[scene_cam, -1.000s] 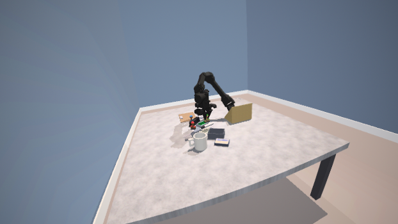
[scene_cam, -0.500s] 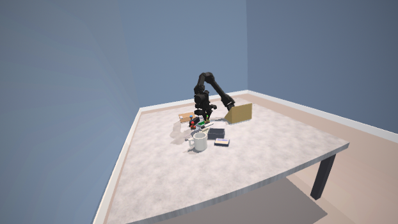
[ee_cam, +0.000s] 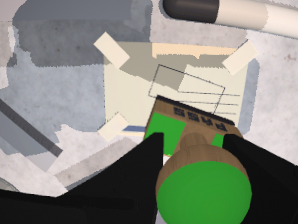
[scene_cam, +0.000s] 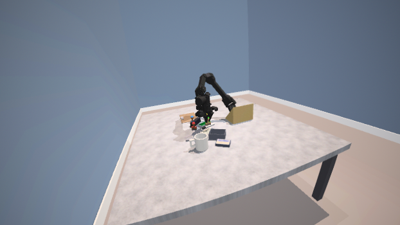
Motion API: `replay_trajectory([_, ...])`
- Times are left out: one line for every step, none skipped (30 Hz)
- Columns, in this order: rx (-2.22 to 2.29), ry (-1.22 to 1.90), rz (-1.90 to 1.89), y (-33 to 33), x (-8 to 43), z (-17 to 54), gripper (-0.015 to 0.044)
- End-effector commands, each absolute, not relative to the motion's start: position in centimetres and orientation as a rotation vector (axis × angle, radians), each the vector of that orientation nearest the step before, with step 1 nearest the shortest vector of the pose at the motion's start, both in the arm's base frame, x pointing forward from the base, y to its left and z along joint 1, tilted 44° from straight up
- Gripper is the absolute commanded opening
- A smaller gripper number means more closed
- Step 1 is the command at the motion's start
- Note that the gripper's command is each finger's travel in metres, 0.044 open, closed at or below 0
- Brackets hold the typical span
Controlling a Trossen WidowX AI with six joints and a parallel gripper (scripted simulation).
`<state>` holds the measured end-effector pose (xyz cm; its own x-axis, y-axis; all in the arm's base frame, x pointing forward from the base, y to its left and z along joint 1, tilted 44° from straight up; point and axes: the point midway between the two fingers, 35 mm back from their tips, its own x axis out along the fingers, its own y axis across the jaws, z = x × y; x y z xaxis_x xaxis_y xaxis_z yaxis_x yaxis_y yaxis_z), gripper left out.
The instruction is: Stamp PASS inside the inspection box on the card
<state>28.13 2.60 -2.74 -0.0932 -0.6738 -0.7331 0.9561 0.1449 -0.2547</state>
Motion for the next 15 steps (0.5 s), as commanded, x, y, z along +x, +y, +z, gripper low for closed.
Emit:
replay_trajectory([0.401,0.885,-1.427,2.3,28.05,-3.04,0.0])
replay_trajectory([0.401,0.885,-1.427,2.25,28.05,-3.09,0.0])
replay_trajectory([0.4,0.885,-1.427,2.21,28.04,-3.14,0.0])
replay_trajectory([0.4,0.885,-1.427,2.17,28.04,-3.19,0.0])
replay_trajectory([0.4,0.884,-1.427,2.12,28.04,-3.24,0.0])
replay_trajectory([0.4,0.884,-1.427,2.08,28.03,-3.29,0.0])
replay_trajectory([0.4,0.884,-1.427,2.03,28.03,-3.34,0.0])
replay_trajectory([0.4,0.884,-1.427,1.99,28.02,-3.38,0.0])
replay_trajectory([0.4,0.884,-1.427,1.94,28.02,-3.43,0.0])
replay_trajectory([0.4,0.884,-1.427,1.9,28.01,-3.48,0.0])
replay_trajectory([0.399,0.884,-1.427,1.85,28.01,-3.53,0.0])
replay_trajectory([0.399,0.884,-1.427,1.8,28.0,-3.58,0.0])
replay_trajectory([0.399,0.883,-1.427,1.76,27.99,-3.63,0.0])
replay_trajectory([0.399,0.883,-1.427,1.71,27.99,-3.68,0.0])
replay_trajectory([0.399,0.883,-1.427,1.67,27.98,-3.73,0.0])
